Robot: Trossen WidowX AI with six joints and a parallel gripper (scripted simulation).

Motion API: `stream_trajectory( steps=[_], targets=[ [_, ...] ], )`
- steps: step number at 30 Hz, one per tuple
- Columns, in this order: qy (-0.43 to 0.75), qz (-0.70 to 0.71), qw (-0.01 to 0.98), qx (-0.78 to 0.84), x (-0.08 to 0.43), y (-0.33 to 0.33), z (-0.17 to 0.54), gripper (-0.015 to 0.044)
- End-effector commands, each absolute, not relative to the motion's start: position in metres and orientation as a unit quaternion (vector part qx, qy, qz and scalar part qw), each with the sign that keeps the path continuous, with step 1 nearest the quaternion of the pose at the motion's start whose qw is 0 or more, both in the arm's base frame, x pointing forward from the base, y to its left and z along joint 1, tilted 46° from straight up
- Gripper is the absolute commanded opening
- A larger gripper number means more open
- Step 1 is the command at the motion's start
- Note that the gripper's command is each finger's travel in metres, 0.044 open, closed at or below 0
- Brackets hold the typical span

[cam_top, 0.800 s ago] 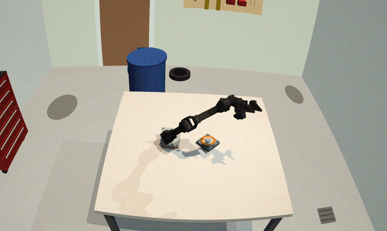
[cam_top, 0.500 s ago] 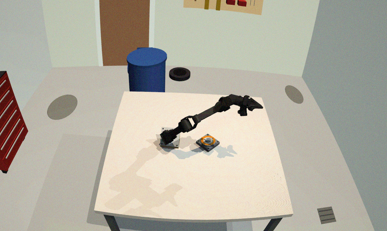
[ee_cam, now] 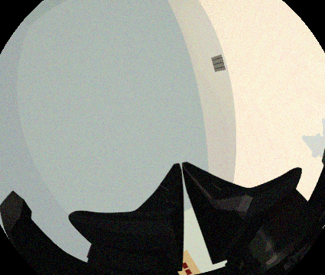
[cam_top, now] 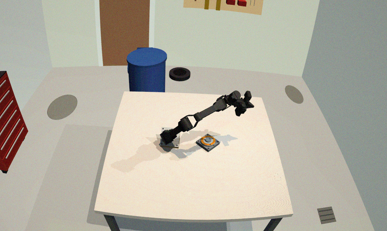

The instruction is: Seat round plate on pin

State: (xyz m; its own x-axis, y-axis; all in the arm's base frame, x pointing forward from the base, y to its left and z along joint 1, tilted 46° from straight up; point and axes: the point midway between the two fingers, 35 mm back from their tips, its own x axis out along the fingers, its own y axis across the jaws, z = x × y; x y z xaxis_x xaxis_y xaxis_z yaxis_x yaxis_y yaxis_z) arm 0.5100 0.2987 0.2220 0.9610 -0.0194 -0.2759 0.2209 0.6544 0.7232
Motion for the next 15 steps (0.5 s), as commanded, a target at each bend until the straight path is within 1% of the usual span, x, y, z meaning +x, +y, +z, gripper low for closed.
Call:
stream_trajectory(
  steps=[1, 5, 9, 15],
  targets=[
    [0.214, -0.103, 0.922, 0.306, 0.487, 0.287, 0.160, 0.0000],
    [0.310, -0.139, 0.922, 0.185, 0.451, 0.265, 0.100, 0.0000],
    [0.380, -0.161, 0.906, 0.093, 0.419, 0.243, 0.062, 0.0000],
    [0.508, -0.196, 0.834, -0.092, 0.349, 0.194, 0.007, 0.0000]
  ],
)
